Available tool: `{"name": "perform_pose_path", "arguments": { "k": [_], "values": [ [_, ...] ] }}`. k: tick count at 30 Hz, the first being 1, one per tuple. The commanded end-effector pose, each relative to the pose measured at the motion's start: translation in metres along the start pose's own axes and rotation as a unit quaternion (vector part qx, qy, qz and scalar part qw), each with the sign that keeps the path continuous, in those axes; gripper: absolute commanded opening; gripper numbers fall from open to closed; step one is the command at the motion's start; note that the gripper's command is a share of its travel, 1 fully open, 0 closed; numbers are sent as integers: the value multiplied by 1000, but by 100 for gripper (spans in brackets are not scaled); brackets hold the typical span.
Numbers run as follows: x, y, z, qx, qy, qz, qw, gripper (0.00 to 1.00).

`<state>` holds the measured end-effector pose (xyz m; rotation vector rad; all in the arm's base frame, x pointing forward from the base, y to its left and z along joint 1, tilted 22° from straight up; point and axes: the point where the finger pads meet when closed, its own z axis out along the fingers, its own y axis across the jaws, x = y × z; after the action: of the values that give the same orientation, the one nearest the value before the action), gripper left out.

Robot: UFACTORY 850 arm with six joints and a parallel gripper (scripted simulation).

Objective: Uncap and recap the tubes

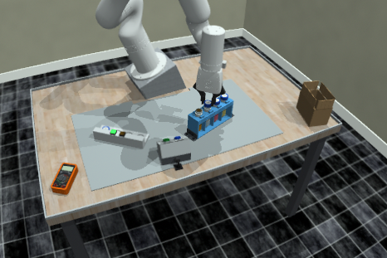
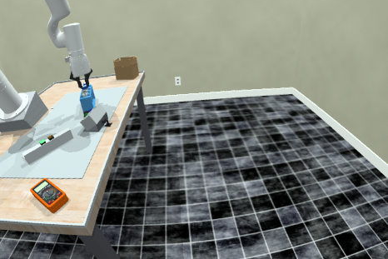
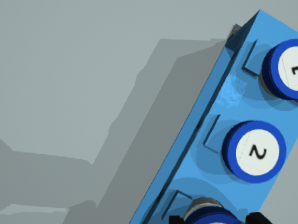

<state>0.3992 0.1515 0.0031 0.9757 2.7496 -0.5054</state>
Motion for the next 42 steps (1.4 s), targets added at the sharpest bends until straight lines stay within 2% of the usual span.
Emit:
{"name": "perform_pose_path", "arguments": {
  "k": [1,29,30,42],
  "values": [
    [0,1,1,-1,0,0,1000,0],
    [0,1,9,-1,0,0,1000,0],
    [0,1,9,-1,0,0,1000,46],
    [0,1,9,-1,0,0,1000,46]
  ]
}}
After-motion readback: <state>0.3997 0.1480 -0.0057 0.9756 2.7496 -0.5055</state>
